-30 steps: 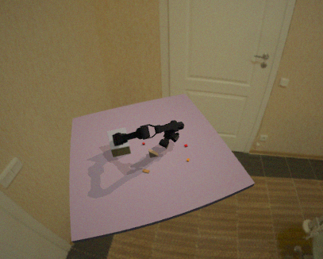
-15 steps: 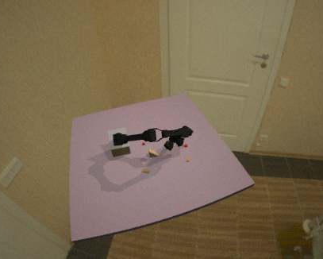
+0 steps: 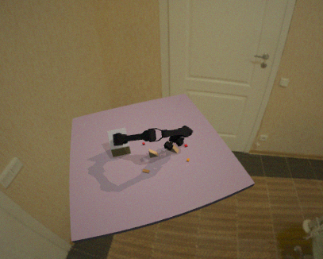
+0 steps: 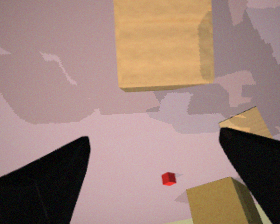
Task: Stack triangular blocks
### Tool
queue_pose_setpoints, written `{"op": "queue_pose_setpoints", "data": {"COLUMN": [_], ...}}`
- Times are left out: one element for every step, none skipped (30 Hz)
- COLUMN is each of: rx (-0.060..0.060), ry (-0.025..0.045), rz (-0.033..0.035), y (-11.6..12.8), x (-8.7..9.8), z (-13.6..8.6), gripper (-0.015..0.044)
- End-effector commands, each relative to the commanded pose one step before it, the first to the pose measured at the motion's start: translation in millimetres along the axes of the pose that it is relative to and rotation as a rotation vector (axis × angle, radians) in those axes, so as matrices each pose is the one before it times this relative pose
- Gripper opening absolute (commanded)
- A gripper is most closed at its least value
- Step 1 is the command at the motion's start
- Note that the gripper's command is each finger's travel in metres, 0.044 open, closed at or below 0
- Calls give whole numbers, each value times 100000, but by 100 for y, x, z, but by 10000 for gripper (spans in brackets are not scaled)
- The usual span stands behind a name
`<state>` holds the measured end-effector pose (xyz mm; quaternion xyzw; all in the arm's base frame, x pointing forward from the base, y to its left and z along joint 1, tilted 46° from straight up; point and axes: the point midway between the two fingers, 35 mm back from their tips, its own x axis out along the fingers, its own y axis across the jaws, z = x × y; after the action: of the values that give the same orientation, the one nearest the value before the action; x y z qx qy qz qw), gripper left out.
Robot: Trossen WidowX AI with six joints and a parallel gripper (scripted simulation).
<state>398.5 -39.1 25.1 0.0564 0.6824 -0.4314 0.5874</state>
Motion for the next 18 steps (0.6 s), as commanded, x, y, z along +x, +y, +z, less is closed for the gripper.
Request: {"op": "queue_pose_setpoints", "data": {"rx": [-134, 0, 0, 0, -87, -267, -358, -583, -674, -750, -621, -384, -130, 0, 0, -296, -1783, -1130], "ry": [-113, 0, 0, 0, -258, -766, -976, -1477, -1557, -1574, -1192, -692, -227, 0, 0, -179, -2410, -2599], "rz": [-343, 0, 0, 0, 247, 744, 978, 1546, 1724, 1854, 1488, 901, 302, 0, 0, 30, 1323, 869], "y": [-53, 0, 0, 0, 14, 39, 44, 50, 33, 10, -8, -10, -4, 0, 0, 113, 567, 522], "x": [83, 0, 0, 0, -246, -734, -945, -1450, -1559, -1613, -1252, -741, -245, 0, 0, 72, -209, 436], "z": [-21, 0, 0, 0, -124, -377, -501, -805, -909, -990, -800, -486, -163, 0, 0, 63, 46, 256], "gripper": [440, 440, 440, 440, 440, 440, 440, 440, 440, 440, 440, 440, 440, 440, 440, 440, 440, 440]}}
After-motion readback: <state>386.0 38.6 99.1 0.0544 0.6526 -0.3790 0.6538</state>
